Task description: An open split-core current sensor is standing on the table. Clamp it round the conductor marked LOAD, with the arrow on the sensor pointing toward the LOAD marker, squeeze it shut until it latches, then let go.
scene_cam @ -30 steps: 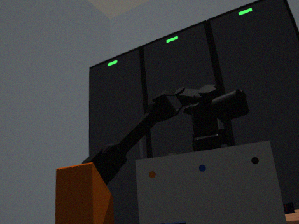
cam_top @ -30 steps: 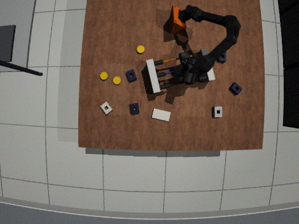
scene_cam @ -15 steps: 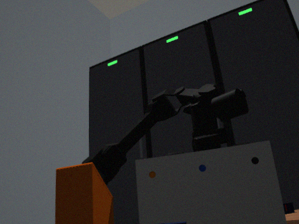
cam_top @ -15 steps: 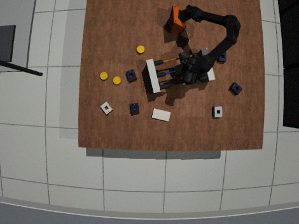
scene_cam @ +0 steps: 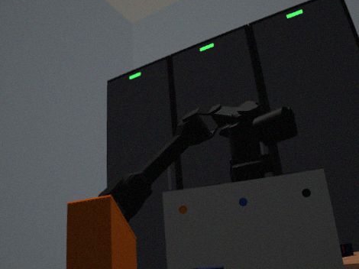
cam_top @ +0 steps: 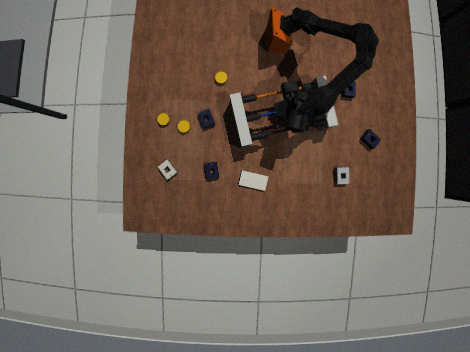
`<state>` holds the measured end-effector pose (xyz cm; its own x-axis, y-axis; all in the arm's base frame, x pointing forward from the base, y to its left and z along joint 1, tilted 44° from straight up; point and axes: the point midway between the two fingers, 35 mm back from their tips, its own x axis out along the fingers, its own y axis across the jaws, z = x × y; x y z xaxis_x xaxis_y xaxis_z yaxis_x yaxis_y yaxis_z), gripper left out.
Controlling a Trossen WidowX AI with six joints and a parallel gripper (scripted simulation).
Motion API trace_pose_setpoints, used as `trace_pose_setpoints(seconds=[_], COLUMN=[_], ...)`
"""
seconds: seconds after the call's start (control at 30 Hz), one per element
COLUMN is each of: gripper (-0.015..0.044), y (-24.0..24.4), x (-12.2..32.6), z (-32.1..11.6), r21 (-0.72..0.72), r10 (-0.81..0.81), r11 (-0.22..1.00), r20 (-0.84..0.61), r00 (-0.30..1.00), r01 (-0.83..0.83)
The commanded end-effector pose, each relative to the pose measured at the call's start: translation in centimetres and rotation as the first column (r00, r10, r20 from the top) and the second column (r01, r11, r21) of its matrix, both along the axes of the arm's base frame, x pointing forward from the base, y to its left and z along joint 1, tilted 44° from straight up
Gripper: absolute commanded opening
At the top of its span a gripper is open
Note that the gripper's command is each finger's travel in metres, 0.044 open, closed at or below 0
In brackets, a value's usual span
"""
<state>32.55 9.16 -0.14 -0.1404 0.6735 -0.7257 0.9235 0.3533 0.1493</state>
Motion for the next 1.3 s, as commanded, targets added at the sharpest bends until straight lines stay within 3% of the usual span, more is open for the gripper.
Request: trace_pose_setpoints(seconds=[0.0, 0.07, 0.4, 1.27], gripper=[0.0000, 0.0000, 0.0261, 0.0261], y=[0.24, 0.43, 0.09, 0.09], x=[-0.06, -0.10, 0.03, 0.03], z=[-0.24, -0.44, -0.10, -0.10], r21=[0.000, 0.000, 0.000, 0.000], r10=[0.001, 0.000, 0.002, 0.002], r11=[1.000, 1.000, 1.000, 1.000], r20=[0.000, -0.001, 0.004, 0.004], r00=[1.000, 1.000, 1.000, 1.000], r01=[-0.001, 0.000, -0.002, -0.002])
